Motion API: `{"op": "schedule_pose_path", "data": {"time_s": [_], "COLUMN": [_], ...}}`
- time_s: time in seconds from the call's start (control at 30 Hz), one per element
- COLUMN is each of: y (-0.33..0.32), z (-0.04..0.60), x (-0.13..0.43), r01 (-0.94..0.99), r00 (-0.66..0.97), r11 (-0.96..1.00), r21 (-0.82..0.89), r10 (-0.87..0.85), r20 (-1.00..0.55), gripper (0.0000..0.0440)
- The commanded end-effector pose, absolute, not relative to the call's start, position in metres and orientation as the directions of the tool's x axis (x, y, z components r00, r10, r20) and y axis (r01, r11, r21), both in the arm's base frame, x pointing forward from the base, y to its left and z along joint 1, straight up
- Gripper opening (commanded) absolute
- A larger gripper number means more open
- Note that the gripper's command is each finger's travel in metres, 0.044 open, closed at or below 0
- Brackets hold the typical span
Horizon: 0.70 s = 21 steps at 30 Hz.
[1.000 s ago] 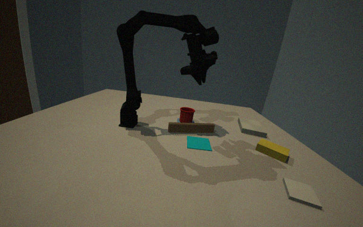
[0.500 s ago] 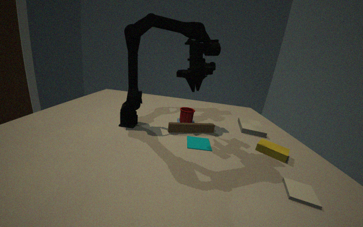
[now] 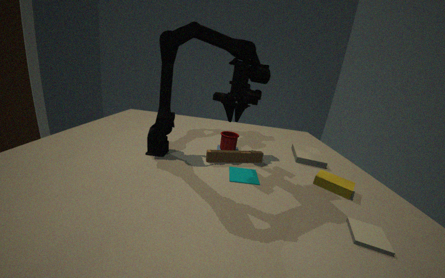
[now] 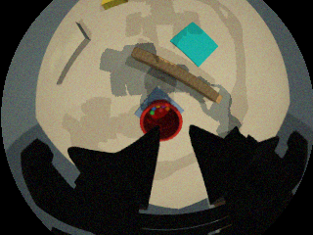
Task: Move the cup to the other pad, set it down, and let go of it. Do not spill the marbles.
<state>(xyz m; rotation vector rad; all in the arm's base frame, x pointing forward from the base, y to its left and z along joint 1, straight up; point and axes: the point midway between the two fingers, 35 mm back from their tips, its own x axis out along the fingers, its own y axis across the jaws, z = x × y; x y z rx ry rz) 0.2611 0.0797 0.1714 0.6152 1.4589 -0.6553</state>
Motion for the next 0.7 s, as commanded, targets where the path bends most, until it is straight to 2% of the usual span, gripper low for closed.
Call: {"op": "schedule_pose_path", "data": {"time_s": [0.0, 0.67], "y": [0.079, 0.078], "z": [0.163, 0.104], "x": [0.26, 0.249], "r01": [0.733, 0.719], "r00": [-0.015, -0.106], "r11": [0.679, 0.678], "r21": [-0.043, -0.152], "r10": [-0.048, -0.108], "r20": [-0.999, -0.988], "gripper": [0.0163, 0.0176]}}
